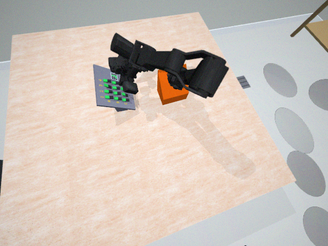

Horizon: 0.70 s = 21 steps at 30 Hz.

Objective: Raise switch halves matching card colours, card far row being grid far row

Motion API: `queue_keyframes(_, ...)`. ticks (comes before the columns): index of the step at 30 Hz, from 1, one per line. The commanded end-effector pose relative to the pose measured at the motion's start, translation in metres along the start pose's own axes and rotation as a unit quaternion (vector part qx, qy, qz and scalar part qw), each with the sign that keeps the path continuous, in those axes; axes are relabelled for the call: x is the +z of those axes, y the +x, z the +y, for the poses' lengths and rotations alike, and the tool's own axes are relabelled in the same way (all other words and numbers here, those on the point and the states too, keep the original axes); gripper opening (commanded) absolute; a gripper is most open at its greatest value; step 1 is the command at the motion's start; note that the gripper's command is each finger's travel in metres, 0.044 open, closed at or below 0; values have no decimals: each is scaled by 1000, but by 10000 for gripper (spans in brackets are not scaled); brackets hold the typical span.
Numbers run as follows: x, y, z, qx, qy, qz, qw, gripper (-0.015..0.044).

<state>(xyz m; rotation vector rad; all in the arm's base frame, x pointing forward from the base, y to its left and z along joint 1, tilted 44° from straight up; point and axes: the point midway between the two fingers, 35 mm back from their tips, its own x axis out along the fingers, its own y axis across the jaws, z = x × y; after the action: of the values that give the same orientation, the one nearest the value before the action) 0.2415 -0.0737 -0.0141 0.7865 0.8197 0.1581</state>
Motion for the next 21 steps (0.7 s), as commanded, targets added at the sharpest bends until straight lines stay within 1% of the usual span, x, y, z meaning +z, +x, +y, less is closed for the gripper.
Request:
queue_keyframes(1, -3, 6, 0, -1, 6, 2, 1000, 0)
queue_keyframes(13, -3, 20, 0, -1, 6, 2, 1000, 0)
queue_keyframes(21, -3, 21, 0, -1, 6, 2, 1000, 0)
